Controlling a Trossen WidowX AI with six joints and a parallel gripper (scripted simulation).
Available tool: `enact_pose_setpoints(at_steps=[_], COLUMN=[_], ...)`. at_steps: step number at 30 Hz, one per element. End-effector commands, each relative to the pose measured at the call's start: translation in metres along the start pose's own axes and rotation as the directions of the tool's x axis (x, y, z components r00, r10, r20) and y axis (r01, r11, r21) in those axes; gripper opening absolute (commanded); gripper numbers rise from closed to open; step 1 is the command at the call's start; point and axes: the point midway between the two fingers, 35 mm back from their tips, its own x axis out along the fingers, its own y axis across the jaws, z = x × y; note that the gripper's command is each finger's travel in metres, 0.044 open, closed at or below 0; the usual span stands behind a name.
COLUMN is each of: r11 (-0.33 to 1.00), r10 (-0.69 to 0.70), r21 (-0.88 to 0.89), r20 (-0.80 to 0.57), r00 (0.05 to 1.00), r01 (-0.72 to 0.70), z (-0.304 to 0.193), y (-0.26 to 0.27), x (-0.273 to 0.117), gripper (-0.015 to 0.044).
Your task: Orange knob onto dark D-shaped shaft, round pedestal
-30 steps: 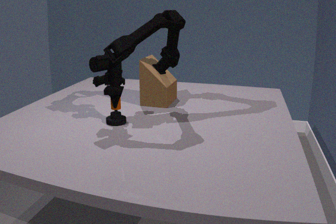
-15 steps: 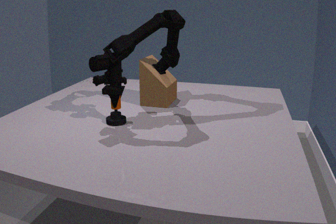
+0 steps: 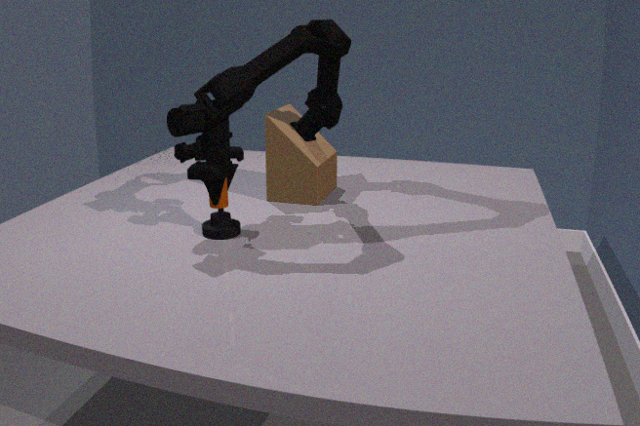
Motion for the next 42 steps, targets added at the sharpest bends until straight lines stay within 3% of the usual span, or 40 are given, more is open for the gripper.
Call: enact_pose_setpoints(at_steps=[1, 42], r11=[1.000, 0.999], r10=[0.008, 0.008], r21=[0.004, -0.046], r20=[0.000, 0.000], r00=[1.000, 1.000], r01=[-0.008, -0.008], z=[0.0001, -0.0019], y=[0.0031, -0.0024], x=[-0.0012, 0.0039], gripper=[0.0000, 0.0000])
